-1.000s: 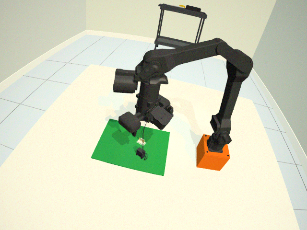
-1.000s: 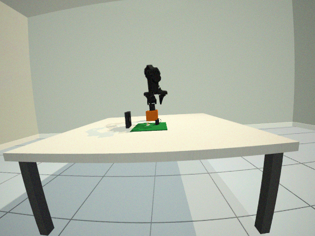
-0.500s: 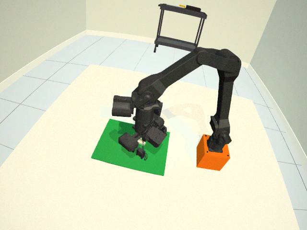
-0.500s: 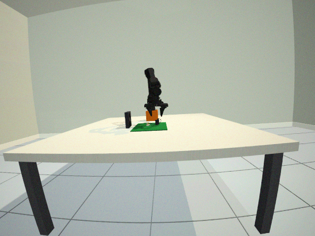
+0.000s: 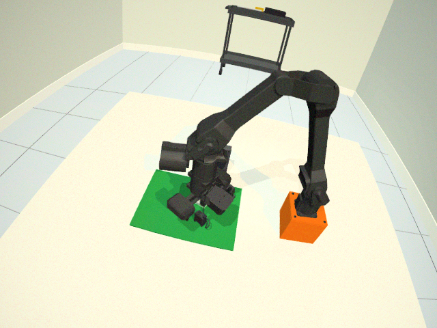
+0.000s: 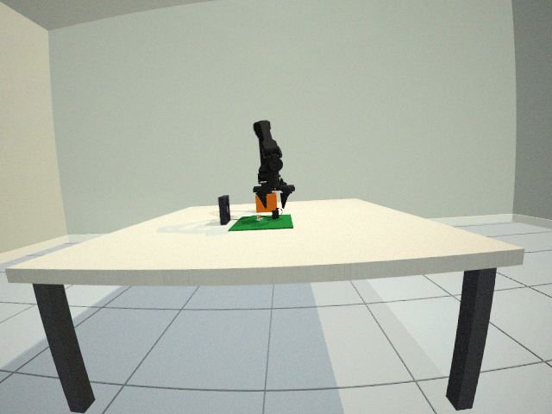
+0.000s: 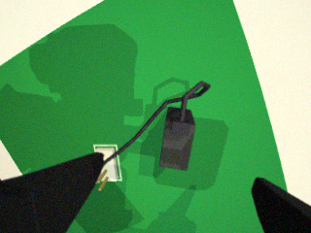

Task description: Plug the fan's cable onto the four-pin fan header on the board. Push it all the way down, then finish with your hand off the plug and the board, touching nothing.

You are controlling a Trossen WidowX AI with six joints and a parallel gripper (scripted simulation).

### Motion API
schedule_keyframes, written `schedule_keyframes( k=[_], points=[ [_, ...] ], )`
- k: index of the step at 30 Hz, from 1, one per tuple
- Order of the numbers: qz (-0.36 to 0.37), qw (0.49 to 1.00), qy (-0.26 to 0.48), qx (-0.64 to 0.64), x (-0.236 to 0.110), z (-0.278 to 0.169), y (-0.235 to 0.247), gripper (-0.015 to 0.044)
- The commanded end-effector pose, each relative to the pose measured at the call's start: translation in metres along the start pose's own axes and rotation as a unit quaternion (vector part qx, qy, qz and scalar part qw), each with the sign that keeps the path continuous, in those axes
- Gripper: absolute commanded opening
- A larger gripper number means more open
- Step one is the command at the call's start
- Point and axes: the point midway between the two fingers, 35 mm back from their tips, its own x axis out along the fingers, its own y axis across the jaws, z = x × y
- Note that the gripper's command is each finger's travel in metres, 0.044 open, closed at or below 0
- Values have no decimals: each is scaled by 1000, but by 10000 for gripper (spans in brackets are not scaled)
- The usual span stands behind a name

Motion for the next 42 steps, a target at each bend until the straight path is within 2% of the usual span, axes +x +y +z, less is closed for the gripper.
schedule_keyframes(
  k=[1,19,27,42],
  points=[
    [1,1000,-6,-2,9,3,1,440],
    [1,1000,-6,-2,38,5,2,440],
    [1,1000,-6,-2,39,5,2,440],
    [2,1000,-2,0,37,2,2,46]
  ],
)
